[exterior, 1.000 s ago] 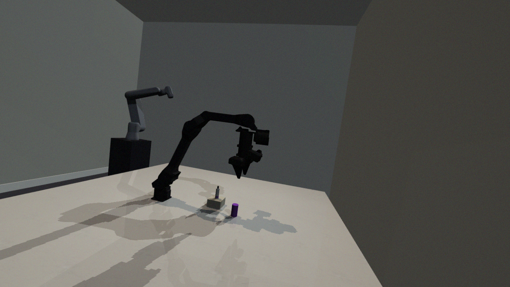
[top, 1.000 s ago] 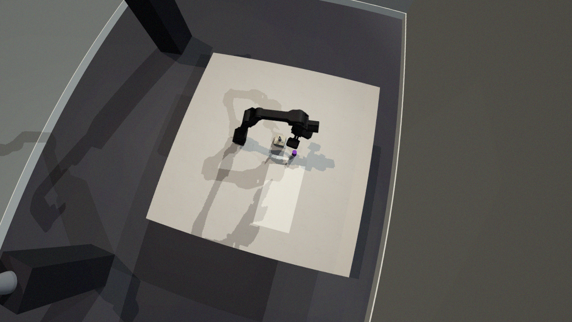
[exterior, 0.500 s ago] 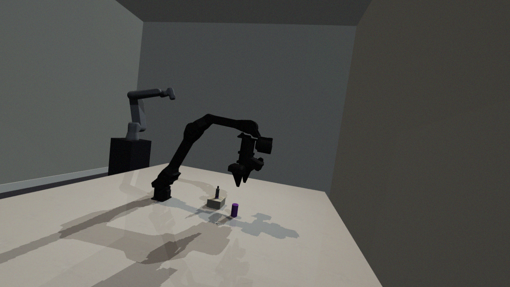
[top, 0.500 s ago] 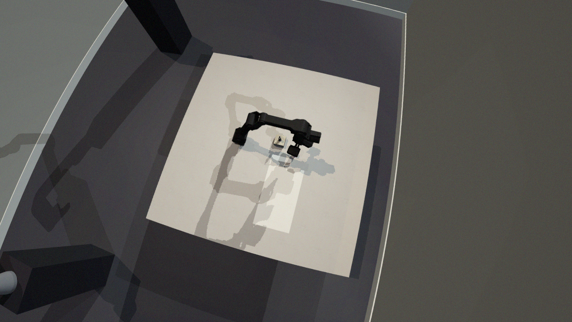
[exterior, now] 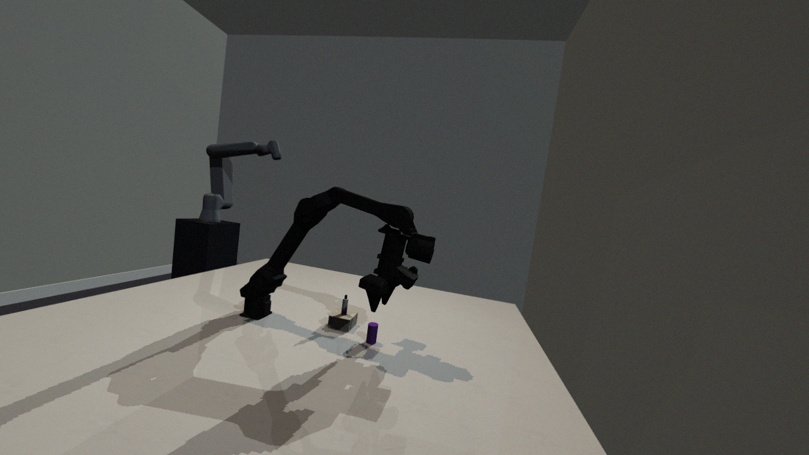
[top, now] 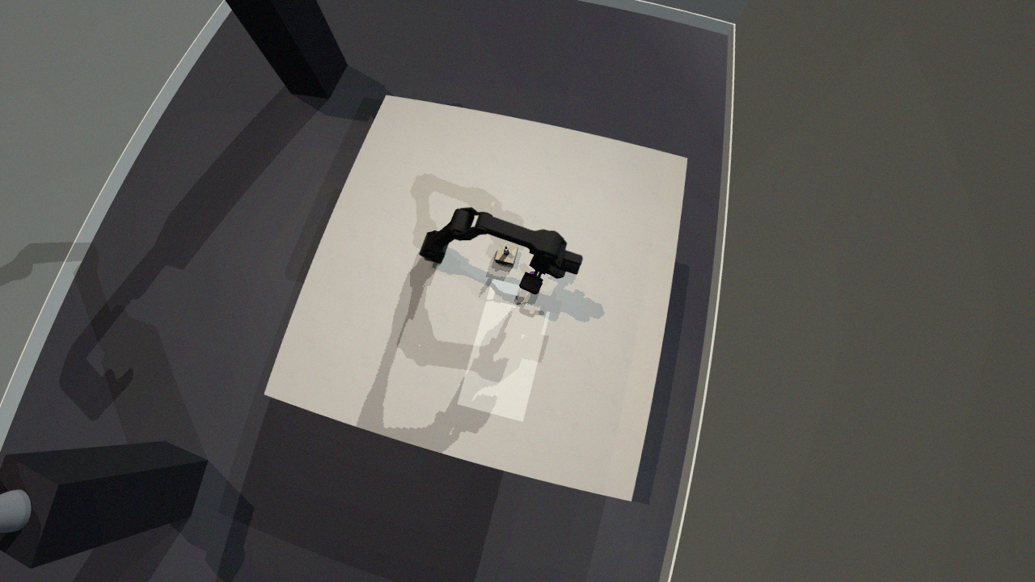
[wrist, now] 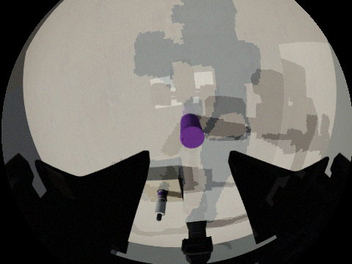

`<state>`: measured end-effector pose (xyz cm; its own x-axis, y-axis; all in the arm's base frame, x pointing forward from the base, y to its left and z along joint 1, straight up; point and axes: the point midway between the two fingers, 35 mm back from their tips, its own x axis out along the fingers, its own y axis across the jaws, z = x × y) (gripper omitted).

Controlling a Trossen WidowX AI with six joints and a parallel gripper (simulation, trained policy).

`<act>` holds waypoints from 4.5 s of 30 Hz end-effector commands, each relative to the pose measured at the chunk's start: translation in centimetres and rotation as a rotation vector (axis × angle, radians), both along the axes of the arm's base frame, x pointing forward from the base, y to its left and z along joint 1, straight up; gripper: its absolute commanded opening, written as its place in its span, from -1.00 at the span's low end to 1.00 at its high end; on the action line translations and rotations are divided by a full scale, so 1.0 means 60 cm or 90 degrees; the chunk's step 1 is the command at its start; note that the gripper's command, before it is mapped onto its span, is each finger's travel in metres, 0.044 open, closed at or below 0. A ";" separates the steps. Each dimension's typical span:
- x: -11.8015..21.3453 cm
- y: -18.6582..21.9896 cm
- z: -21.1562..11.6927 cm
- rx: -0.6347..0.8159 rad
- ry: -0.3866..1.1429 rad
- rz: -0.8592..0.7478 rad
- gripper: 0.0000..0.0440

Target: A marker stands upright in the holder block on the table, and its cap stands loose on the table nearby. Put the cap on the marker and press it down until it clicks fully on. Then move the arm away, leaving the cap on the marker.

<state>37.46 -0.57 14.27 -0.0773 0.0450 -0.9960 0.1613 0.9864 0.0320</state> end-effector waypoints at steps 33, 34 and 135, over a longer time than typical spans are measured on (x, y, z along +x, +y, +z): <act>-0.022 -0.010 -0.121 -0.009 0.048 0.113 -0.64; -0.022 -0.009 -0.115 -0.010 0.043 0.115 -0.76; -0.219 0.089 -0.046 0.017 0.048 0.292 -1.00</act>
<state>24.73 4.81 12.52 -0.1441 0.0137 -0.9895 -0.2766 0.9595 0.0535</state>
